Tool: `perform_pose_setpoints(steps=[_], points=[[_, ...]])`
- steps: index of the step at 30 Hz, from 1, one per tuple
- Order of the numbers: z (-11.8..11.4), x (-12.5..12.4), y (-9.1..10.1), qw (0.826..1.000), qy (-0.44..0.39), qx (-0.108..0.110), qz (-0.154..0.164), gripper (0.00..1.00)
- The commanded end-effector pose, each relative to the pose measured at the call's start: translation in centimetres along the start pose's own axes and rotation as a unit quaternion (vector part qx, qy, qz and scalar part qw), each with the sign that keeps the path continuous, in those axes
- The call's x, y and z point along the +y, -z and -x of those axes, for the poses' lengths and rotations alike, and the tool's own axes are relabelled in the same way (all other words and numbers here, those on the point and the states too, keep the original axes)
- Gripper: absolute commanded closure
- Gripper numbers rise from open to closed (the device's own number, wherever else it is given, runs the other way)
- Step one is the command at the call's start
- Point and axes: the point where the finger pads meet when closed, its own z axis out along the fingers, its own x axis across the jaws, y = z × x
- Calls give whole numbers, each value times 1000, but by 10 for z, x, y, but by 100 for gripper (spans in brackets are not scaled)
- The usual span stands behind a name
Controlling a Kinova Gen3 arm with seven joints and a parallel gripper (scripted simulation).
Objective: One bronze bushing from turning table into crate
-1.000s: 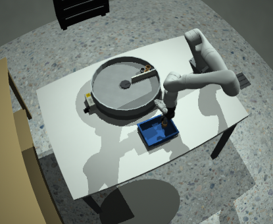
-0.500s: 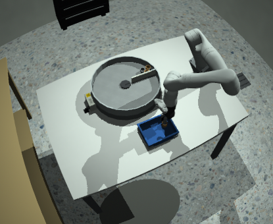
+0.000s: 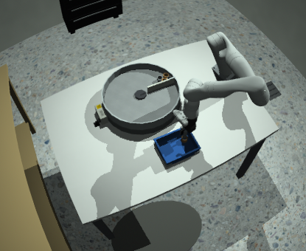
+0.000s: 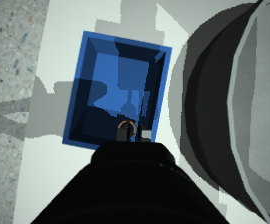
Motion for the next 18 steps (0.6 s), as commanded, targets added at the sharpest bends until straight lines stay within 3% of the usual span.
perform_pose_setpoints(steps=[1,18], points=[[1,0,1,1000,0,-2,-1,58],[1,0,7,1000,0,-2,-1,58]])
